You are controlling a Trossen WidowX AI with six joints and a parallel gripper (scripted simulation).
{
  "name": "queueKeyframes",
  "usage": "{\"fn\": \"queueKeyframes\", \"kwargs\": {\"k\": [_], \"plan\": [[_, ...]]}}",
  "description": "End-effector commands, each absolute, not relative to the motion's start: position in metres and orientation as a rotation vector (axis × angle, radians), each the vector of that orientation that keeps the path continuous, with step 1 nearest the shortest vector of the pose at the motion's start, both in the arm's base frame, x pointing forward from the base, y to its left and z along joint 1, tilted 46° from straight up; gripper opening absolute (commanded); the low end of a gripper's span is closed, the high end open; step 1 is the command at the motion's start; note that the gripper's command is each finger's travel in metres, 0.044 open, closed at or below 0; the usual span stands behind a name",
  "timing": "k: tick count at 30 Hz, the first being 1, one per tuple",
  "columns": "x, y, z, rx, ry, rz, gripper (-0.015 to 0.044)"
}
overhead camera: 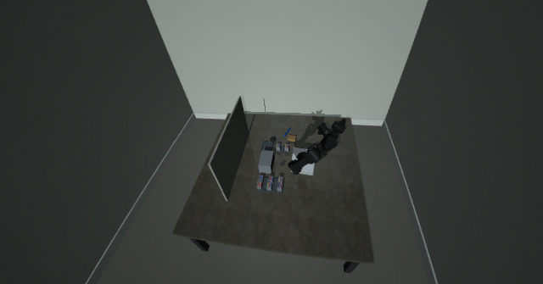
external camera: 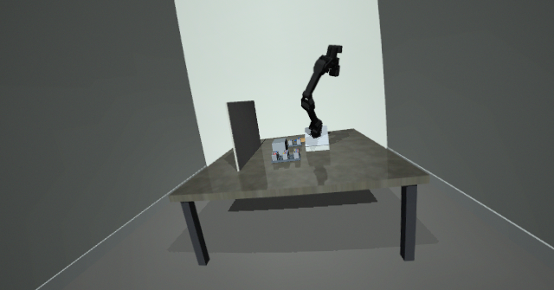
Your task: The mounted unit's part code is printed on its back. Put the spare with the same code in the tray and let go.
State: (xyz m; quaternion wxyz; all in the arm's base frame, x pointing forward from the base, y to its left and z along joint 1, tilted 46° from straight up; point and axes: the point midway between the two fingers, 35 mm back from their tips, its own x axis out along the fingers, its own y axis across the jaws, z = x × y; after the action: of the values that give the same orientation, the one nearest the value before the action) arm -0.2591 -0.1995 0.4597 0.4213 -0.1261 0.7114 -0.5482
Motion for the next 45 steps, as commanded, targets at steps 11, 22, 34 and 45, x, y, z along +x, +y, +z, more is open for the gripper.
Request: {"fn": "queueKeyframes", "kwargs": {"k": [11, 22, 34, 45], "plan": [[-0.246, -0.227, 0.445, -0.332, 1.697, -1.312, 0.0440], [-0.134, -0.343, 0.368, -0.281, 1.292, -0.953, 0.0440], [0.051, -0.385, 0.282, -0.027, 1.023, -0.476, 0.0440], [0.190, -0.341, 0.221, 0.245, 0.997, -0.119, 0.0440]]}}
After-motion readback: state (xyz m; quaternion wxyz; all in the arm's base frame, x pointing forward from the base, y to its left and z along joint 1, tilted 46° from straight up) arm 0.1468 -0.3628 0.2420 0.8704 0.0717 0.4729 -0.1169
